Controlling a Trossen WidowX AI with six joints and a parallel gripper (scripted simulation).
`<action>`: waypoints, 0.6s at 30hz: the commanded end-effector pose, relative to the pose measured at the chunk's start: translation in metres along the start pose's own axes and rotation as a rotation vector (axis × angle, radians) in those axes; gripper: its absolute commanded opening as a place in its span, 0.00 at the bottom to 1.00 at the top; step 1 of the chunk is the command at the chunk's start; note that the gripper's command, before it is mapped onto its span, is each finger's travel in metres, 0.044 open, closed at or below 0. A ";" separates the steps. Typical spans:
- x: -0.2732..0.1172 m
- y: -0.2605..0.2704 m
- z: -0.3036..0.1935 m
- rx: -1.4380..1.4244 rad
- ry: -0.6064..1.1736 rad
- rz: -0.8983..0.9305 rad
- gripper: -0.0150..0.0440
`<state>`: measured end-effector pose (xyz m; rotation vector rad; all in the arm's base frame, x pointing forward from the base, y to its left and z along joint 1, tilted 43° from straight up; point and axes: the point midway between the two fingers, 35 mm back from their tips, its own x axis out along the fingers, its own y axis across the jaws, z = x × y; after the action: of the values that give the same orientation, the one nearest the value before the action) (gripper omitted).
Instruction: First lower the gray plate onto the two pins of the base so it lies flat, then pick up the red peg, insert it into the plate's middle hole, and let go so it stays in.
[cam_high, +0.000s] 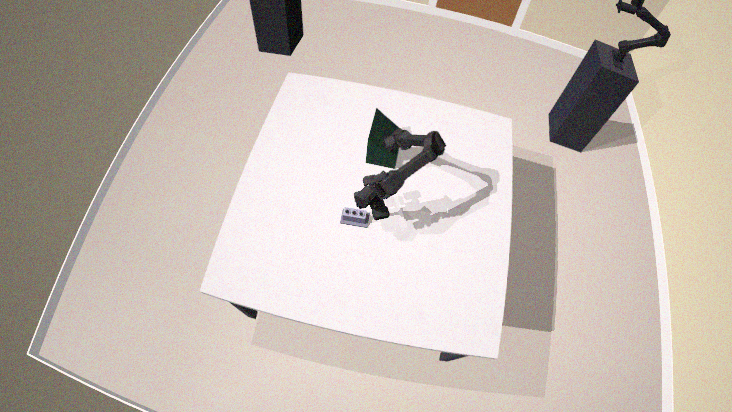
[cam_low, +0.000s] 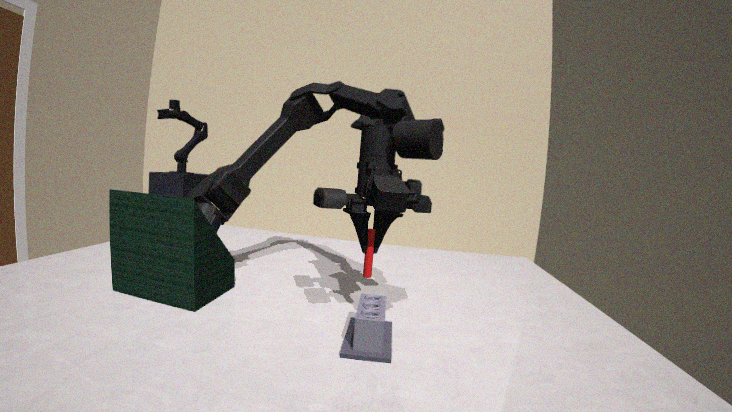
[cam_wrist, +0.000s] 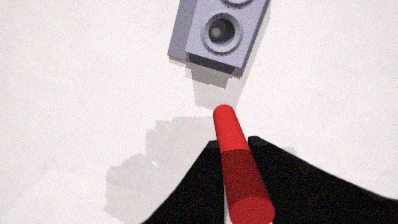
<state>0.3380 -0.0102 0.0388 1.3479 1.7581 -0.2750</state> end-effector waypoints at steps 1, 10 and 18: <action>0.000 -0.002 0.011 -0.004 -0.002 -0.003 0.25; 0.002 -0.008 0.039 -0.007 0.002 -0.001 0.25; 0.005 -0.015 0.063 -0.008 0.006 0.000 0.25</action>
<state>0.3557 -0.0470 -0.0003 1.3489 1.7602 -0.2636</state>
